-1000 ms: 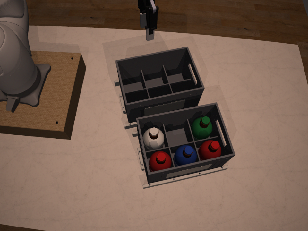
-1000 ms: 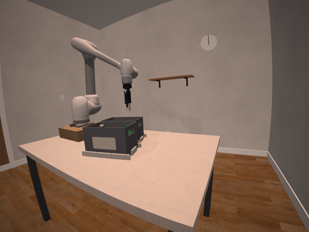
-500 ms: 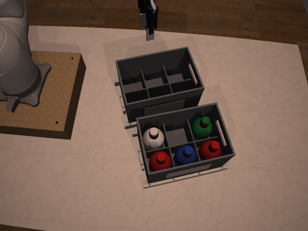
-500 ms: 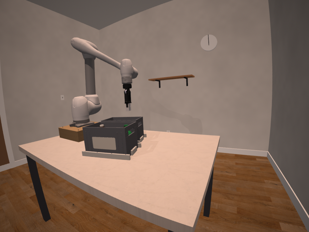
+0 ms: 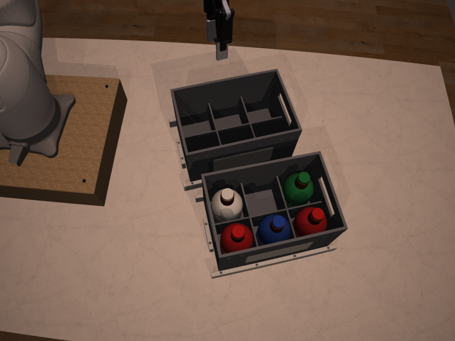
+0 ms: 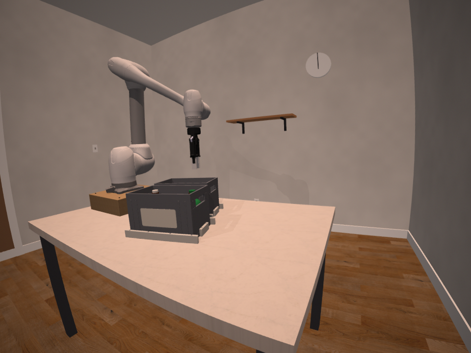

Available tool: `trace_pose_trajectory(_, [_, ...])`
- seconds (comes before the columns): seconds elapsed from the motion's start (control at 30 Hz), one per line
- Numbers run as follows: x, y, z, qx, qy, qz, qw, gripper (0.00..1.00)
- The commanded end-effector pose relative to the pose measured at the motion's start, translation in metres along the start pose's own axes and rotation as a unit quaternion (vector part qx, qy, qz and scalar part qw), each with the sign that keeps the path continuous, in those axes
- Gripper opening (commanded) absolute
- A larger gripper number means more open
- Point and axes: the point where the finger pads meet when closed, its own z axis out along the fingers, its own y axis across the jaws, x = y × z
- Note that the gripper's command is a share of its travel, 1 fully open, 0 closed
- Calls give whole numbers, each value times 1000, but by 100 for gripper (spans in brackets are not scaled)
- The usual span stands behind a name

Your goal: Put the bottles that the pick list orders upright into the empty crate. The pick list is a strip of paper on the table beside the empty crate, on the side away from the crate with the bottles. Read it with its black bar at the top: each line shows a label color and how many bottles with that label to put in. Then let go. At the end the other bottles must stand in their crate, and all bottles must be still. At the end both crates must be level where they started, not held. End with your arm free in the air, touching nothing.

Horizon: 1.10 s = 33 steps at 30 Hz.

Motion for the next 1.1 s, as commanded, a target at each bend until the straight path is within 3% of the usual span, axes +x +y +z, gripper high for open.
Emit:
trace_pose_trajectory(0.0, [0,0,0,0,0,0,1000,38])
trace_pose_trajectory(0.67, [0,5,-1,0,0,17,1000,38])
trace_pose_trajectory(0.77, [-1,19,-5,0,0,67,998,38])
trace_pose_trajectory(1.07, [-3,63,-17,0,0,67,998,38])
